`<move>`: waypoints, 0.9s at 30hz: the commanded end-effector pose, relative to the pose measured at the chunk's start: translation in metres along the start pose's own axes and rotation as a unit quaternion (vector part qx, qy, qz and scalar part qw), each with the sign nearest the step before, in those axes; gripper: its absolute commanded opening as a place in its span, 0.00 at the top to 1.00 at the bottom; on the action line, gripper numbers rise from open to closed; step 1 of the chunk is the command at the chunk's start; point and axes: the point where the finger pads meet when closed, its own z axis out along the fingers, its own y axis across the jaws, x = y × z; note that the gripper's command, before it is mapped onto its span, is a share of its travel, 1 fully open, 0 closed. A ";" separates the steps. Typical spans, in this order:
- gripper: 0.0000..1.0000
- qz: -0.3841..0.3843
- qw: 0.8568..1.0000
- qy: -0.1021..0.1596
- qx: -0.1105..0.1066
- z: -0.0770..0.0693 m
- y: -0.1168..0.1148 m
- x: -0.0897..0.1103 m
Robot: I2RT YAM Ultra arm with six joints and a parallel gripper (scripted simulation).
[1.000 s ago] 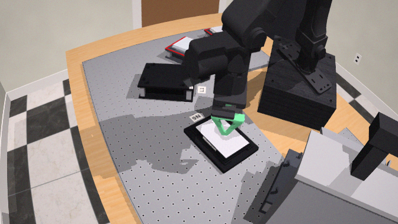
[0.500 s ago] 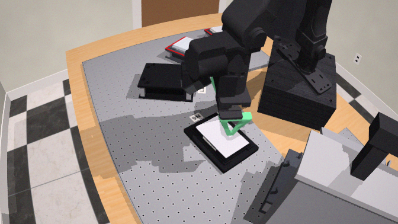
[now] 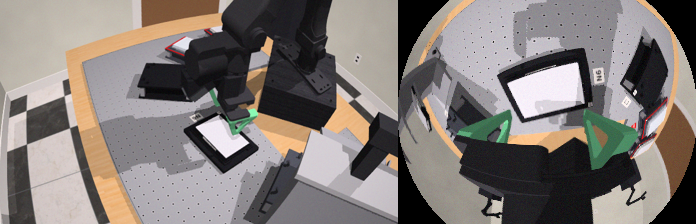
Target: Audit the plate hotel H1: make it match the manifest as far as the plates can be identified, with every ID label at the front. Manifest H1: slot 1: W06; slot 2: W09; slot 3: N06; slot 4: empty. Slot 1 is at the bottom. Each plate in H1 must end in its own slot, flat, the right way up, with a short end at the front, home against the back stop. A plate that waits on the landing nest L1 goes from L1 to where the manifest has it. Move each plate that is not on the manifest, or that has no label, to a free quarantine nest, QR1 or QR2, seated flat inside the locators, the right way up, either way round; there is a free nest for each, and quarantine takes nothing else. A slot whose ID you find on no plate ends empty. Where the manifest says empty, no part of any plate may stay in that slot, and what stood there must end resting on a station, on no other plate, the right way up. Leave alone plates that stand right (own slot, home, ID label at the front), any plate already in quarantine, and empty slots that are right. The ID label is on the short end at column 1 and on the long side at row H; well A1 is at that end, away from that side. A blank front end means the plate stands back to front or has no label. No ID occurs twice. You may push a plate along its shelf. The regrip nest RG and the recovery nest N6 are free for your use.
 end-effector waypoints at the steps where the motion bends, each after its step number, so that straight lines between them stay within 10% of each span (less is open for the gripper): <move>1: 0.00 -0.053 0.998 -0.017 0.003 -0.009 0.000 -0.013; 27: 0.00 -0.269 0.963 -0.016 0.006 -0.009 0.000 -0.013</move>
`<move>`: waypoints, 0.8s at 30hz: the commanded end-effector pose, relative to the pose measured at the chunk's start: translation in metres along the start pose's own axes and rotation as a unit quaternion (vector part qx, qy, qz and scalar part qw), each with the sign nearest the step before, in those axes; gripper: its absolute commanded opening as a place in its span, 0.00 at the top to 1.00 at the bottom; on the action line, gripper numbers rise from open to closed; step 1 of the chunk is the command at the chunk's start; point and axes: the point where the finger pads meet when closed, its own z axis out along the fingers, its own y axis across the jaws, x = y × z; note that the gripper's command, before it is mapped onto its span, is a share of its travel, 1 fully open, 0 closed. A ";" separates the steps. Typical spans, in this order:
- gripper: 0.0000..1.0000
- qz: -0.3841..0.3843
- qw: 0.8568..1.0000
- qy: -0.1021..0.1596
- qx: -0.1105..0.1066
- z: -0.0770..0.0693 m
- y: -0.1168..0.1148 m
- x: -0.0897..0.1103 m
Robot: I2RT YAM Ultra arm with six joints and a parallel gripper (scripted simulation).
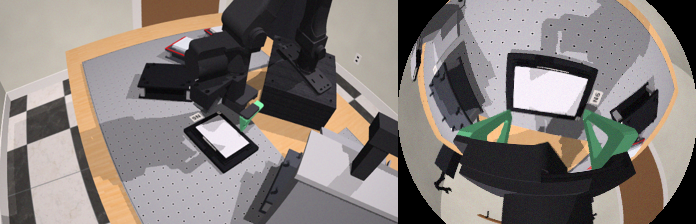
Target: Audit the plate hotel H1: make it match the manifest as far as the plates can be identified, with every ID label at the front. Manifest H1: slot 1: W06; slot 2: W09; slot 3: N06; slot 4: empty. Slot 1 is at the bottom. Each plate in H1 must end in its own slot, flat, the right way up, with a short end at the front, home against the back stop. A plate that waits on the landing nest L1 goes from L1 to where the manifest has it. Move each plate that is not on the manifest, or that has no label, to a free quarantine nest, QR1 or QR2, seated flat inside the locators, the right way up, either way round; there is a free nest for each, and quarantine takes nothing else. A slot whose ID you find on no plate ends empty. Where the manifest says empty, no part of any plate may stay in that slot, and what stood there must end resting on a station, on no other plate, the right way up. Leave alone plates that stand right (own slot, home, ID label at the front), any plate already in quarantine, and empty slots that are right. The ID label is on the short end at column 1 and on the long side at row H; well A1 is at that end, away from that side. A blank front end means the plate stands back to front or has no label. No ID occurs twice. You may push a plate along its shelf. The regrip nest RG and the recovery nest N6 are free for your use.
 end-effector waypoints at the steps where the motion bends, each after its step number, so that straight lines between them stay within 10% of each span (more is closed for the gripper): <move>1: 0.00 -0.048 0.999 -0.015 0.009 -0.009 -0.006 -0.012; 24: 0.00 -0.281 0.960 -0.012 0.012 -0.009 -0.005 -0.012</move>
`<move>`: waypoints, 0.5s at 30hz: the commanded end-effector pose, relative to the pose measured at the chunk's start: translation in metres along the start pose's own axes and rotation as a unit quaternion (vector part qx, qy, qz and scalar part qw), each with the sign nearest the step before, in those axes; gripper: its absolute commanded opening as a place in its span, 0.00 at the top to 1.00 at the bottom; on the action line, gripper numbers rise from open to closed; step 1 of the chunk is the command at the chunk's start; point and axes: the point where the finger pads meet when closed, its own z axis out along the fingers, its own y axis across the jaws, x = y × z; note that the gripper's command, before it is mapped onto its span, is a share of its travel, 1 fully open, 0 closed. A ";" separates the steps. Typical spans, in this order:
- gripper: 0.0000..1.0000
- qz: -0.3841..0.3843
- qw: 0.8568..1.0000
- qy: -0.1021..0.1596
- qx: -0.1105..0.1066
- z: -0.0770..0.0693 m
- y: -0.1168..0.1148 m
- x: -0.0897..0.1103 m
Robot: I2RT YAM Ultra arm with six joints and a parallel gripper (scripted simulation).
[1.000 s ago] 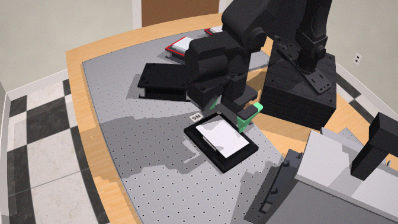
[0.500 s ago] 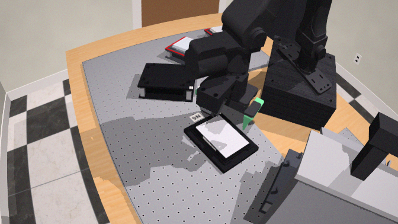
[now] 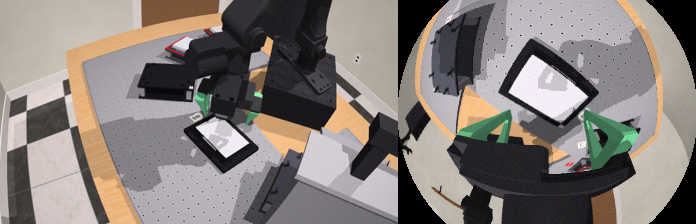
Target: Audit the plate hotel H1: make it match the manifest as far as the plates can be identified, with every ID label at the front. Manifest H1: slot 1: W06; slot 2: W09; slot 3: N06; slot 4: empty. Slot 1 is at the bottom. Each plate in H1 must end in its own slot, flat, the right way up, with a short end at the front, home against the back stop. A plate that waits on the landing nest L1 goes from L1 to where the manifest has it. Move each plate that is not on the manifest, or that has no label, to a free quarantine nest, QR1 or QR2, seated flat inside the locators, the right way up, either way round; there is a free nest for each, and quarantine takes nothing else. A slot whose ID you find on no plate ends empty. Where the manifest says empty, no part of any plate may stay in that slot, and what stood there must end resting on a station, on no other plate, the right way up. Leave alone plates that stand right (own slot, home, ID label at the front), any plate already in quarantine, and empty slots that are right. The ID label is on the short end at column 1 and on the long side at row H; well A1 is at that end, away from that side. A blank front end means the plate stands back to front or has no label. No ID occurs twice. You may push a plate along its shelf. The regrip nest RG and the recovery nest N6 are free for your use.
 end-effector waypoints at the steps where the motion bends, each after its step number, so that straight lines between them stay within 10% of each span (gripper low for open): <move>1: 0.00 -0.068 0.998 -0.010 0.014 -0.009 -0.010 -0.008; 15: 0.00 -0.226 0.974 -0.008 0.015 -0.009 -0.010 -0.009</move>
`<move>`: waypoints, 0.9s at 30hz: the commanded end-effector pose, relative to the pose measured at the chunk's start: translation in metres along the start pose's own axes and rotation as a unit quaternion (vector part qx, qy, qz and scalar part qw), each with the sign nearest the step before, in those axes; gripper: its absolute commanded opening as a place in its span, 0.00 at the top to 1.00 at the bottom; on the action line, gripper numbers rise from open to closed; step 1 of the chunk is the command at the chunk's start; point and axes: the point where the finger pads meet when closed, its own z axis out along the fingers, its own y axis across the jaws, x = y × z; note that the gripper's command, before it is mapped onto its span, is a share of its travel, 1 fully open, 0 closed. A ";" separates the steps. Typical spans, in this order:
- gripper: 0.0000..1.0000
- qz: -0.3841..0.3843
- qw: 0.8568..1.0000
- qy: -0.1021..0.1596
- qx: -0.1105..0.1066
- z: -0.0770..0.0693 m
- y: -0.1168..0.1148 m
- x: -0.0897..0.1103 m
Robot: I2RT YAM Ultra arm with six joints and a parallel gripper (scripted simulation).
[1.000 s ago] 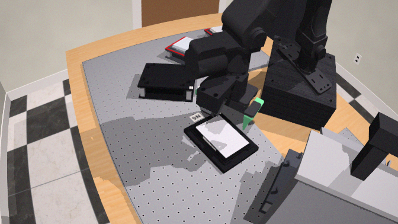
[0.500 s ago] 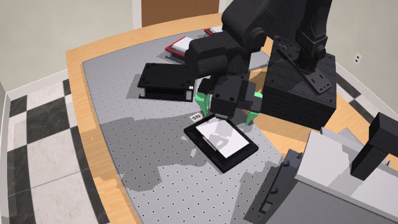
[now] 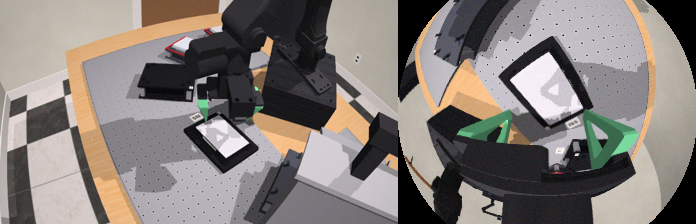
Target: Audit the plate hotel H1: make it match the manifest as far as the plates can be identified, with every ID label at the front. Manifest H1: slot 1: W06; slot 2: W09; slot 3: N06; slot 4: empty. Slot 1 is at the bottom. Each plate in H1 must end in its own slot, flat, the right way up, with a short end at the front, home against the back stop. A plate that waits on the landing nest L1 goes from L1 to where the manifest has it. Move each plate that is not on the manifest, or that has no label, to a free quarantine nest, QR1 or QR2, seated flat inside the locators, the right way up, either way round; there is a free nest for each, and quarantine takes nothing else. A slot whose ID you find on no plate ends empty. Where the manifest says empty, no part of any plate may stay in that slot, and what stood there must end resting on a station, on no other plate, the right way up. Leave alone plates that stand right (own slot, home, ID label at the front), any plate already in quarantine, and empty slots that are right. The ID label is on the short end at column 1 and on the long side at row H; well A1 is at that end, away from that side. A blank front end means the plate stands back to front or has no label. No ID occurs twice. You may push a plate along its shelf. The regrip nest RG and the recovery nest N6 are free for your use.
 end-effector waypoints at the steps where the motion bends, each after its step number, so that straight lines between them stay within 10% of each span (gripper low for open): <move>1: 0.00 -0.069 0.997 -0.005 0.016 -0.009 -0.012 -0.005; 27: 0.00 -0.296 0.955 -0.001 0.012 0.002 -0.010 -0.005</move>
